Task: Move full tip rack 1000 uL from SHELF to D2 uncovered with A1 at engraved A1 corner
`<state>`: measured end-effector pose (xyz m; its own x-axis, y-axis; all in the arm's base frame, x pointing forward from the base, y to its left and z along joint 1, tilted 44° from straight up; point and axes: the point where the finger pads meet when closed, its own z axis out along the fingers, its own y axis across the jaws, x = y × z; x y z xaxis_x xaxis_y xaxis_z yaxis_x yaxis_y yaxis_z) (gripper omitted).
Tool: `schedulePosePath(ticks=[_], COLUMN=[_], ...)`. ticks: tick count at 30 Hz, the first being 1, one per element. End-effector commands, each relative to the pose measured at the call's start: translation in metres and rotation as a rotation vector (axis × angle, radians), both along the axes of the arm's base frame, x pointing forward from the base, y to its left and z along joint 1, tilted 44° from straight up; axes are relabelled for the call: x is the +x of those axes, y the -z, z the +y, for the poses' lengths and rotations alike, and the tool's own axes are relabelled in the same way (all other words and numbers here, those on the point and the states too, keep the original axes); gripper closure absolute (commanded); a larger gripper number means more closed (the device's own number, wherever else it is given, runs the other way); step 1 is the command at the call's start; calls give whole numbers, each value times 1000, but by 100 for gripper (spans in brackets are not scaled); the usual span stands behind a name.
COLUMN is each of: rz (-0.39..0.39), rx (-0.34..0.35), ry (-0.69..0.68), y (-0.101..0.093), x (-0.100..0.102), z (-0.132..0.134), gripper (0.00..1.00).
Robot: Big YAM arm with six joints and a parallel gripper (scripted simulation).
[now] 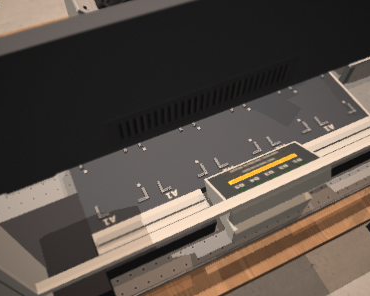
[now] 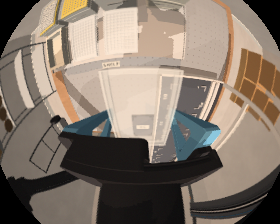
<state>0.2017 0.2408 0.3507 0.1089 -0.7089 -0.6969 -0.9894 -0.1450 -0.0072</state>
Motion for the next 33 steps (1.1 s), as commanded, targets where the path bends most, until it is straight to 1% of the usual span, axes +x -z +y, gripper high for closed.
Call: schedulePosePath(ticks=[1,6,7,17,18,19,20,22,23,25,26,27,33], rz=[-29,-29,-43,-41,-40,-40,-46,-46,-64,-69,-60,-42,-38], rx=[19,19,26,22,22,21,22,22,35,40,36,26,28], ry=[-2,-2,3,6,6,6,-23,-23,-6,-6,-6,-6,-6], y=[-14,-14,-21,-20,-20,-20,-23,-23,-37,-45,-46,-42,-64], x=[3,3,16,66,69,69,62,62,55,55,56,60,55], z=[1,1,2,8,8,8,19,19,20,27,32,38,59], gripper=[100,100,100,100,100,100,100,100,100,100,100,100,100])
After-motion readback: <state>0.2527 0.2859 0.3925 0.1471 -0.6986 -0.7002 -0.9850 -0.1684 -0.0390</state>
